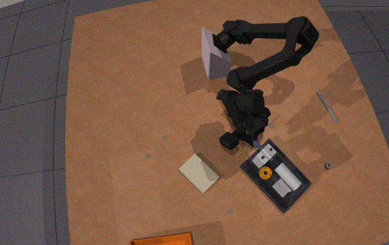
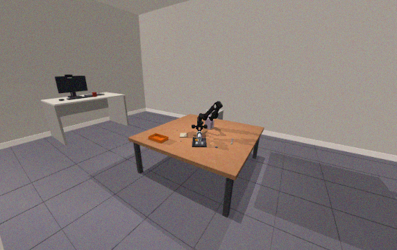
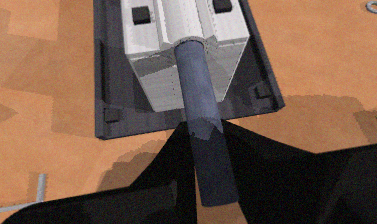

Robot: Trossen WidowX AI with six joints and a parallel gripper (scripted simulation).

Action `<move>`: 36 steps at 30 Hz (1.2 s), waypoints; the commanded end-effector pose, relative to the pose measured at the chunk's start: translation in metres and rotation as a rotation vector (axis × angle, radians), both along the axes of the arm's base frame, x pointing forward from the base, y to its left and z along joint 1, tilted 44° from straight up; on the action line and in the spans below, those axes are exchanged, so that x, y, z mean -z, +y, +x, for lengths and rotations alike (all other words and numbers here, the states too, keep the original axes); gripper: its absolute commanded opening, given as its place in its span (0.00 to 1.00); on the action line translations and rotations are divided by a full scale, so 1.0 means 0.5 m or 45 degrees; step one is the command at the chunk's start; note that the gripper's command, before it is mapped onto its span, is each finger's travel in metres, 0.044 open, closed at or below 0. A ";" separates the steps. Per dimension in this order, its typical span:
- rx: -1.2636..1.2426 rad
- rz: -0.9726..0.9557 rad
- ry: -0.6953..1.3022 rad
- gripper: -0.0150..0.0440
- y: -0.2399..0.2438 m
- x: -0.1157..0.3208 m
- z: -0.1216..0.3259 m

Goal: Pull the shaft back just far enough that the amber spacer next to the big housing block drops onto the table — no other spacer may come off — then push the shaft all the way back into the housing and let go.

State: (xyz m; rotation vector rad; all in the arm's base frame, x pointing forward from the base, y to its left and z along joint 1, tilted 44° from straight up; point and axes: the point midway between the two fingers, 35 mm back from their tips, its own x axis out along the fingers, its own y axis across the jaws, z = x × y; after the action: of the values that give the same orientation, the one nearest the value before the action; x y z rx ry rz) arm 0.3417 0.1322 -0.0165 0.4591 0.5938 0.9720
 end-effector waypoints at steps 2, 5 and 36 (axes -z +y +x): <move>0.007 -0.002 -0.010 0.25 0.001 -0.004 0.010; 0.007 -0.002 -0.010 0.25 0.002 -0.005 0.012; 0.007 -0.001 -0.010 0.25 0.015 -0.014 0.030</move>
State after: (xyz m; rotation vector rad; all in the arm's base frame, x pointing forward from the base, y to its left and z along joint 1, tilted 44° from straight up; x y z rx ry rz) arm 0.3522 0.1396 -0.0115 0.4589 0.5932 0.9726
